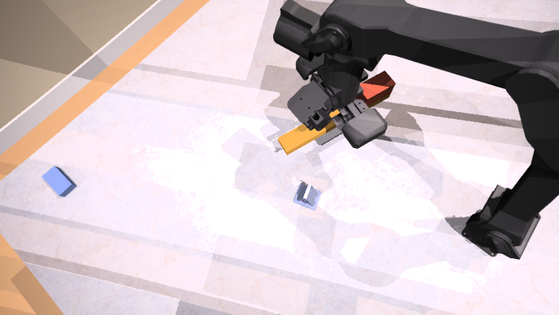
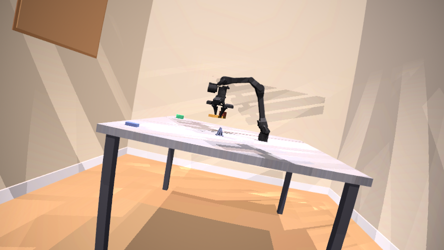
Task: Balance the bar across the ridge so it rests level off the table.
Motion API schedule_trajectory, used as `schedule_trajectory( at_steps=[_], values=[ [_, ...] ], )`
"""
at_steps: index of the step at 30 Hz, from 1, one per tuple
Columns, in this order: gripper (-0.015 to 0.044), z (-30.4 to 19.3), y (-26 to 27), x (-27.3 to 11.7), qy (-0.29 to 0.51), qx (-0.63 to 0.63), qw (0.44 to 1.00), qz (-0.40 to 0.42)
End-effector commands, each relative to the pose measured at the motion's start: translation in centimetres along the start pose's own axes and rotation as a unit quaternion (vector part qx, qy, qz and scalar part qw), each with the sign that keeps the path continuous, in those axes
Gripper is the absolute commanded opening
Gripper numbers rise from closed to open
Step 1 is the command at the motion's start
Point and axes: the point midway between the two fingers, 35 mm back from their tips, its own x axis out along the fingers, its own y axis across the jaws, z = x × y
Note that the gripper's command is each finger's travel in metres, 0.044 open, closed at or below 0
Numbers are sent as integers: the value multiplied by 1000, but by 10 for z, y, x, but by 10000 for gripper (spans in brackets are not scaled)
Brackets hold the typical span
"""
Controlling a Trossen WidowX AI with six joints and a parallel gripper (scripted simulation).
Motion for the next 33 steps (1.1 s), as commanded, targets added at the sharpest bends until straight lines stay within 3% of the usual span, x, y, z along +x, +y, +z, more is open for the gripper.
schedule_trajectory(
  at_steps=[1, 18, 33],
  values=[
    [0, 14, 4, -2, -2, 39, 999, -2],
    [0, 72, 30, -3, -5, 219, 976, 1],
    [0, 122, 59, -5, -7, 386, 922, 4]
  ],
)
